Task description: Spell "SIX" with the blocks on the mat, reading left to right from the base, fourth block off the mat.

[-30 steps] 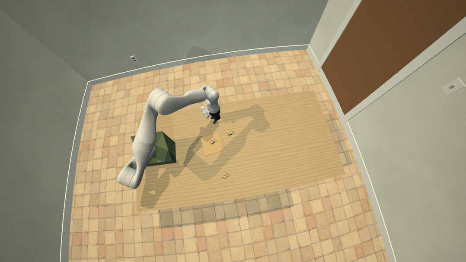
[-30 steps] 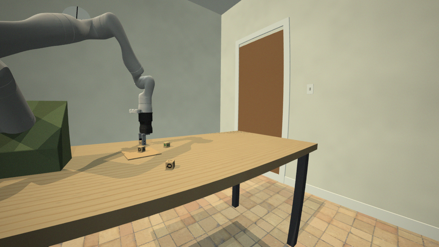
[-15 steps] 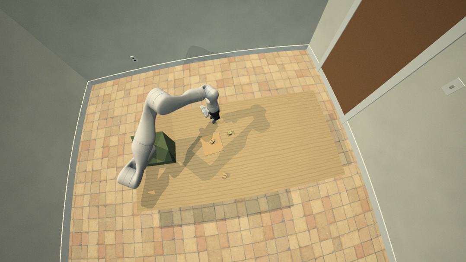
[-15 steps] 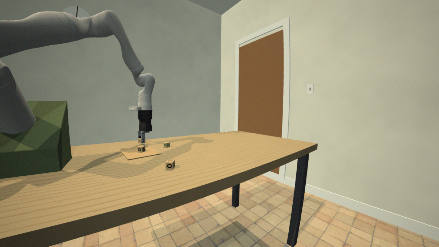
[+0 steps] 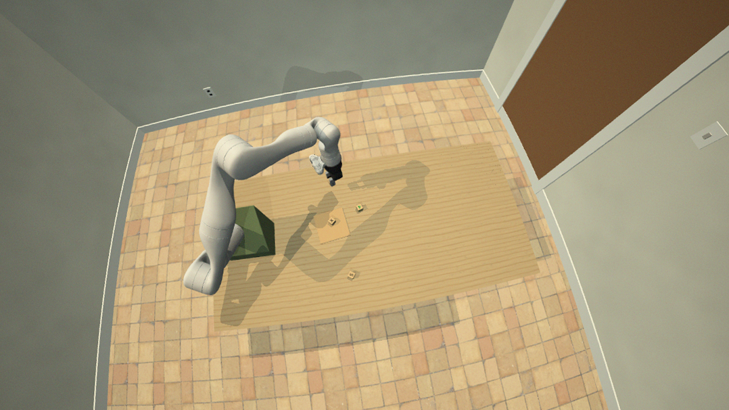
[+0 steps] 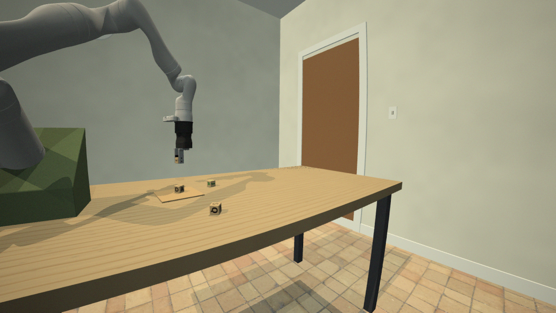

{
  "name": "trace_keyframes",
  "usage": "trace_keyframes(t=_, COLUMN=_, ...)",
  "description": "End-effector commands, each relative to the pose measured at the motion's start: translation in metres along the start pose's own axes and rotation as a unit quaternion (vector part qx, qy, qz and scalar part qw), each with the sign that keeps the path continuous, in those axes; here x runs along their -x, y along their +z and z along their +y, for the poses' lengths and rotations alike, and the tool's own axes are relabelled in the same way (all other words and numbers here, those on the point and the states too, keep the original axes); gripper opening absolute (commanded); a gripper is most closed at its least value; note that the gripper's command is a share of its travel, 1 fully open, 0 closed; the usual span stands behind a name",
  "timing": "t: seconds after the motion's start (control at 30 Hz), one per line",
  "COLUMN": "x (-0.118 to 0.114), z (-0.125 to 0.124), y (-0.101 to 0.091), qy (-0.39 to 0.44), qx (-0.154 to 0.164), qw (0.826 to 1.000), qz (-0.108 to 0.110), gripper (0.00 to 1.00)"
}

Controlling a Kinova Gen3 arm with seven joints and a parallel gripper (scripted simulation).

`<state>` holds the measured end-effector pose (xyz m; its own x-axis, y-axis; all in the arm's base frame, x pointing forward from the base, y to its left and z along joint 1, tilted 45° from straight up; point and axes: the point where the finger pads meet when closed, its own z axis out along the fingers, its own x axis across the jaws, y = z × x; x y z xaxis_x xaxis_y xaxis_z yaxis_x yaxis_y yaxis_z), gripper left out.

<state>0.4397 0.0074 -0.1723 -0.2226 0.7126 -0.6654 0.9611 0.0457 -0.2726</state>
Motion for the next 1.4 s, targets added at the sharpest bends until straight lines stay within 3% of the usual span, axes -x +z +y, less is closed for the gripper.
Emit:
trace_keyframes(t=0.0, x=-0.002, z=0.003, y=-0.009, qy=0.000, qx=0.006, qw=1.000, qz=0.003, gripper=0.49)
trace_keyframes(t=0.87, x=0.001, z=0.001, y=-0.007, qy=-0.028, qx=0.004, qw=1.000, qz=0.001, gripper=0.49)
trace_keyframes(t=1.37, x=0.013, z=-0.009, y=0.003, qy=-0.176, qx=-0.009, qw=0.984, qz=-0.004, gripper=0.49)
